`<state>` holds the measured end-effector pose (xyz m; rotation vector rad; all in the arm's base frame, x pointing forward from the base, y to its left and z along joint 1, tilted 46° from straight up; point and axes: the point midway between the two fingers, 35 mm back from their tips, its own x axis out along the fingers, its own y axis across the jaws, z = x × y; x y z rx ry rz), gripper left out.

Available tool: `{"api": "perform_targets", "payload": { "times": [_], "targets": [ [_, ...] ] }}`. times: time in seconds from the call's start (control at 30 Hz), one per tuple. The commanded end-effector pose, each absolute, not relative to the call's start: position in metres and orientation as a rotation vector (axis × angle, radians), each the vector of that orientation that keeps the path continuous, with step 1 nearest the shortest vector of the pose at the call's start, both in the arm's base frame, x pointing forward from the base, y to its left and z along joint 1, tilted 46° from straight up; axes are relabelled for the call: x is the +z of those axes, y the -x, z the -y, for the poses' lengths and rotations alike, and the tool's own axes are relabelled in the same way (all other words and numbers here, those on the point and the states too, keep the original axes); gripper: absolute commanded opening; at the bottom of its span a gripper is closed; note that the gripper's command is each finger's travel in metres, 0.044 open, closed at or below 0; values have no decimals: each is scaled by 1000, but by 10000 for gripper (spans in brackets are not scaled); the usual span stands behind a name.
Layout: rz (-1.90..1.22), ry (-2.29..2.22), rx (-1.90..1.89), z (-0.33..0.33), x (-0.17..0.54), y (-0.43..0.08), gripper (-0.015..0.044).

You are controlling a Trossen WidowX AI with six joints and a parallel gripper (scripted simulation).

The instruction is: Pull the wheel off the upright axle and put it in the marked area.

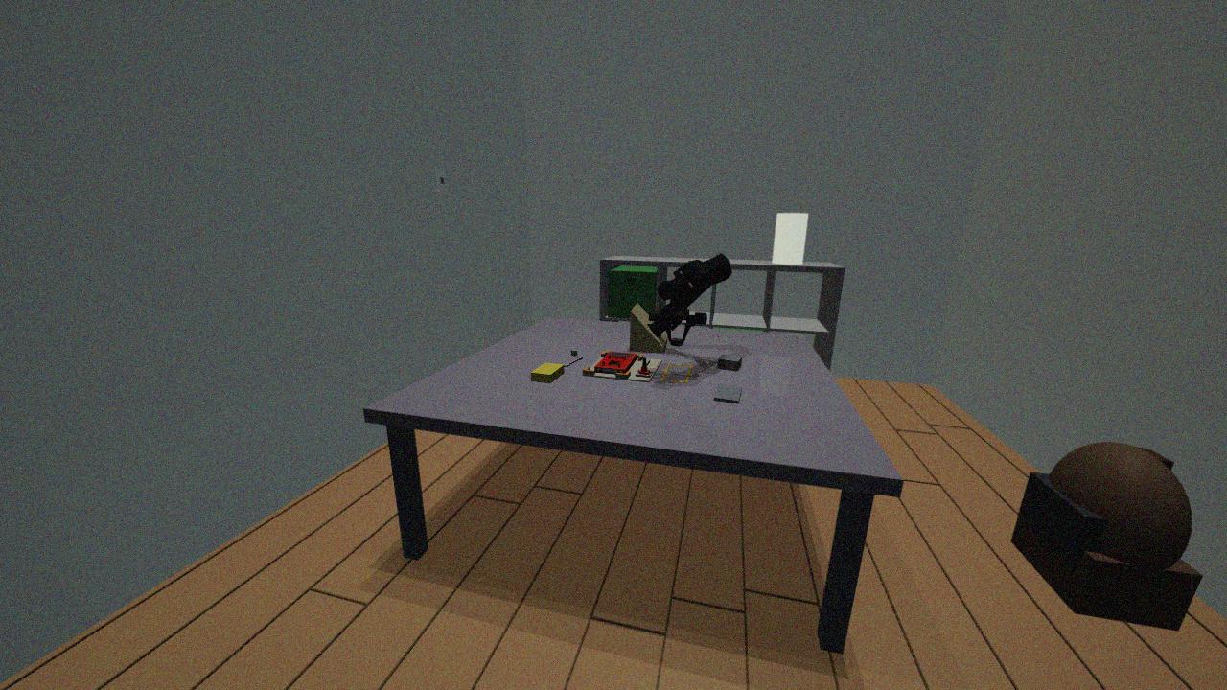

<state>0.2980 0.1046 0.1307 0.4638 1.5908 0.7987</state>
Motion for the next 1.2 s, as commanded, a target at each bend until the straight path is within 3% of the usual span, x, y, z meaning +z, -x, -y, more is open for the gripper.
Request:
{"api": "perform_targets", "payload": {
  "times": [0.0,1.07,1.17],
  "targets": [
    [-1590,-473,797,-107,136,-290,0],
    [-1589,-476,800,-181,65,-271,0],
    [-1587,-462,805,-180,68,-272,79]
  ]
}}
